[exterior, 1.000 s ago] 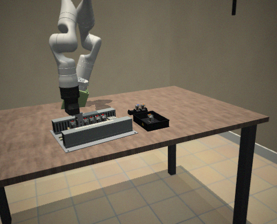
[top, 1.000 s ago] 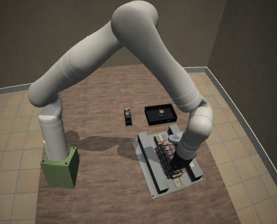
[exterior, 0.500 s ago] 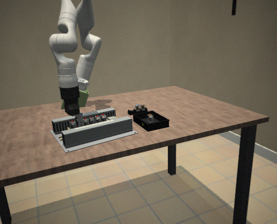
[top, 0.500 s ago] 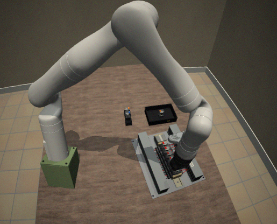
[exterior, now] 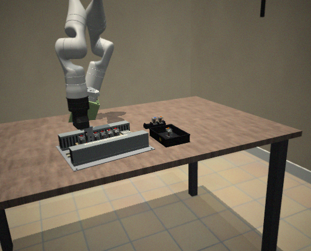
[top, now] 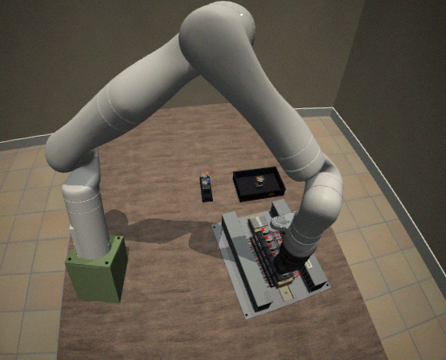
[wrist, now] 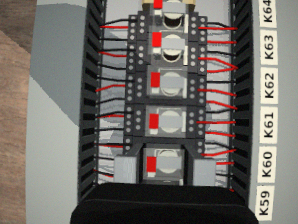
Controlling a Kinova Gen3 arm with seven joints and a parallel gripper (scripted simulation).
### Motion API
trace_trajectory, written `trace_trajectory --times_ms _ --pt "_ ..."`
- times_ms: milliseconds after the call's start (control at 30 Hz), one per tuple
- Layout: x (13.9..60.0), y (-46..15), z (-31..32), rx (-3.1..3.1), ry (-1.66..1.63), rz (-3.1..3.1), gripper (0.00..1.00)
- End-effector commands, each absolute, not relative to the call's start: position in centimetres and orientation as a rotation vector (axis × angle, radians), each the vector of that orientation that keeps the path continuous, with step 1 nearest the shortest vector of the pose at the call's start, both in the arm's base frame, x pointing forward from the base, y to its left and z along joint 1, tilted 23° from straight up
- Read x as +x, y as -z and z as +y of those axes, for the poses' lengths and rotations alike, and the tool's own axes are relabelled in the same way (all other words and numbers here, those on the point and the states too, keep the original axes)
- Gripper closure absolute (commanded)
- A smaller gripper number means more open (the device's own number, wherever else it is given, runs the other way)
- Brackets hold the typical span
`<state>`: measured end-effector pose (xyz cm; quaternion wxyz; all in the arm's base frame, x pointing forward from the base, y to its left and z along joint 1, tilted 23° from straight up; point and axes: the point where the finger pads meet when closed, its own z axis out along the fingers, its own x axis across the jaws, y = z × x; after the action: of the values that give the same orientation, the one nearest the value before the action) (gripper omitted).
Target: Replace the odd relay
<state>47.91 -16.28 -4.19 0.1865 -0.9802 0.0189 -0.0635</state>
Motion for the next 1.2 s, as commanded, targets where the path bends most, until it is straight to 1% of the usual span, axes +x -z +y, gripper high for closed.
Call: trace_trajectory --times_ms 0,1167 --pt "48.02 4.15 -16.36 -2.761 0.183 0.056 1.00" --pt "48.00 4.33 -16.31 -2.761 0.181 0.054 1.00"
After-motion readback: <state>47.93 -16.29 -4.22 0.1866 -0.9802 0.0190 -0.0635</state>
